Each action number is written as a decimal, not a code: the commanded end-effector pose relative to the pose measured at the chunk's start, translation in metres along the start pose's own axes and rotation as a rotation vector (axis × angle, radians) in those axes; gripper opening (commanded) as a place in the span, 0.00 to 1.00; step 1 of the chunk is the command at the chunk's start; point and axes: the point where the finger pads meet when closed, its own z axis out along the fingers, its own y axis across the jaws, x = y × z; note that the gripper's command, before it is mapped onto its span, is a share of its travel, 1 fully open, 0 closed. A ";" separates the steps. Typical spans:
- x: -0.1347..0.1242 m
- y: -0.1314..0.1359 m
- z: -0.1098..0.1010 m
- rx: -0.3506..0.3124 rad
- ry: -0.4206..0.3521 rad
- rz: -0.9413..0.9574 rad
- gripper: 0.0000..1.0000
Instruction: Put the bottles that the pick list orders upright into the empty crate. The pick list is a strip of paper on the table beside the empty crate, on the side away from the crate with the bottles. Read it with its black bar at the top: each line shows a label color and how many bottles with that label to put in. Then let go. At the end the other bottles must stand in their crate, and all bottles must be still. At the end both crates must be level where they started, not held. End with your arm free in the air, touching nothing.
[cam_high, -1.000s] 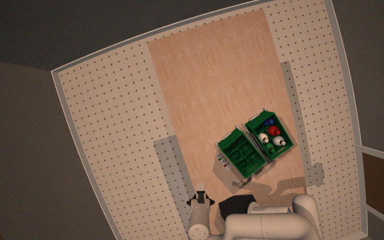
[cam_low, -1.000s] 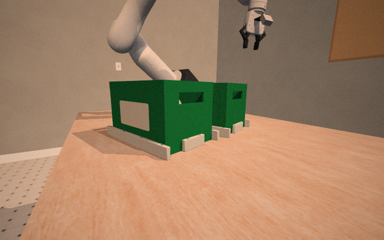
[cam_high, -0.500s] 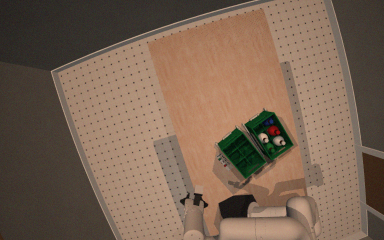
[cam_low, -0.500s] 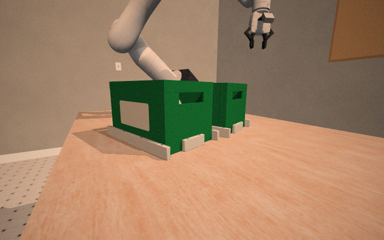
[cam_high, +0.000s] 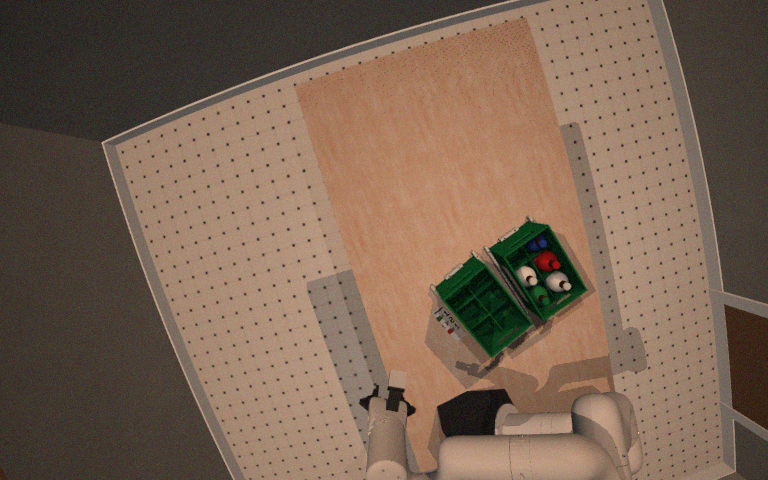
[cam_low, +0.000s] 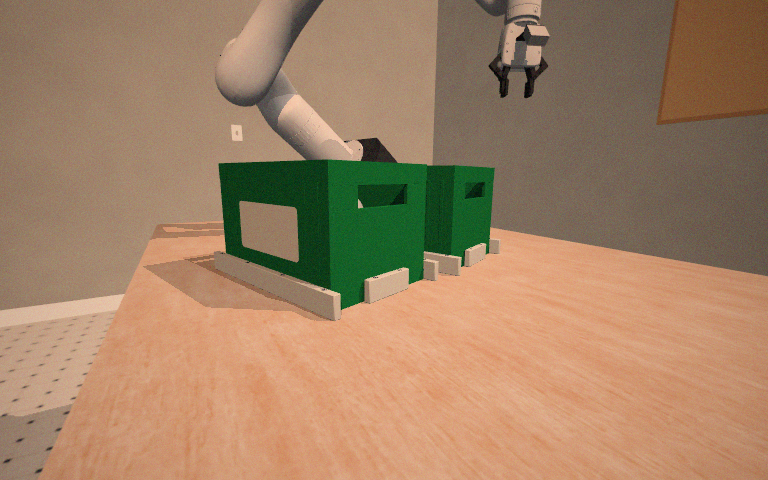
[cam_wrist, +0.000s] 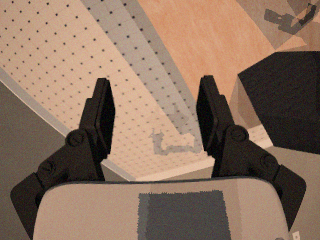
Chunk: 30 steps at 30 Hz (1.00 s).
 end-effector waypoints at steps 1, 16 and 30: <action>0.000 0.000 -0.001 0.002 0.000 0.001 0.65; -0.002 0.047 0.044 0.000 0.001 -0.385 0.65; -0.004 0.090 0.085 -0.002 0.002 -0.754 0.65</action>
